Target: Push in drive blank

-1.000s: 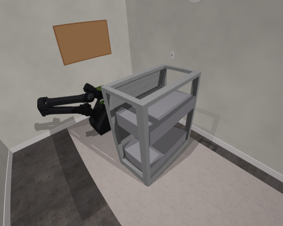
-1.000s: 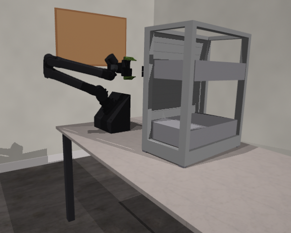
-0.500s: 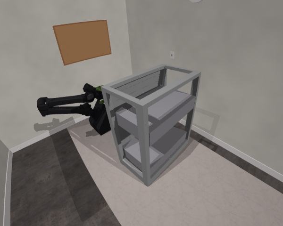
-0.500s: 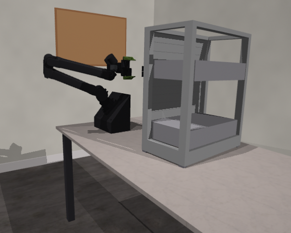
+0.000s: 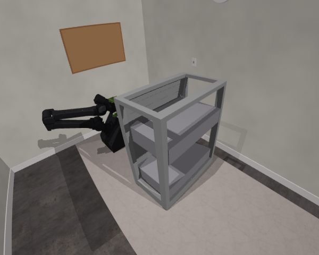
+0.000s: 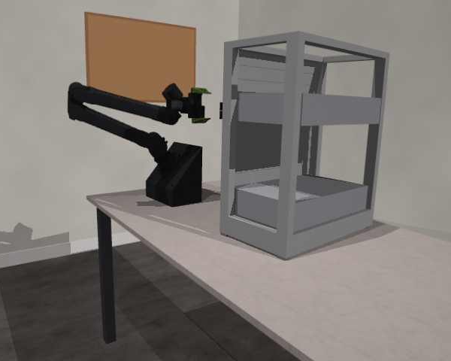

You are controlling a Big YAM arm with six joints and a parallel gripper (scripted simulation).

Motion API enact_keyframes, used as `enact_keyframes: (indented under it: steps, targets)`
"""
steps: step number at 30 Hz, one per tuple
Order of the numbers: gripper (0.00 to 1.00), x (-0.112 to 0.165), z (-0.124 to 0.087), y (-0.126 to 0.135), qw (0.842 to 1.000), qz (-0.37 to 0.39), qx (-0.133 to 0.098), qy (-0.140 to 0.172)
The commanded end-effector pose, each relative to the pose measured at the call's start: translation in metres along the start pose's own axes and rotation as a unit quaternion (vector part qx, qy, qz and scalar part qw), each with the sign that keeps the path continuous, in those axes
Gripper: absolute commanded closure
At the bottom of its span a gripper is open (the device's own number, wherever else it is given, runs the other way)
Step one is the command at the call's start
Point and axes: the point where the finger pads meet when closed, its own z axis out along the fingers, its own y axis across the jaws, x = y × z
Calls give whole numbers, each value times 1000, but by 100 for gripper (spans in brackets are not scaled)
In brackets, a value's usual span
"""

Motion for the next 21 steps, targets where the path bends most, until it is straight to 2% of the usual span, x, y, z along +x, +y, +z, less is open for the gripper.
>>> enact_keyframes:
  steps: [1, 7, 18, 21]
  targets:
    - [0, -2, 18, 24, 1000, 25, -3, -15]
    - [0, 5, 39, 23, 1000, 24, -4, -16]
    - [0, 37, 131, 18, 1000, 18, -5, -20]
    - [0, 43, 150, 17, 1000, 17, -5, -20]
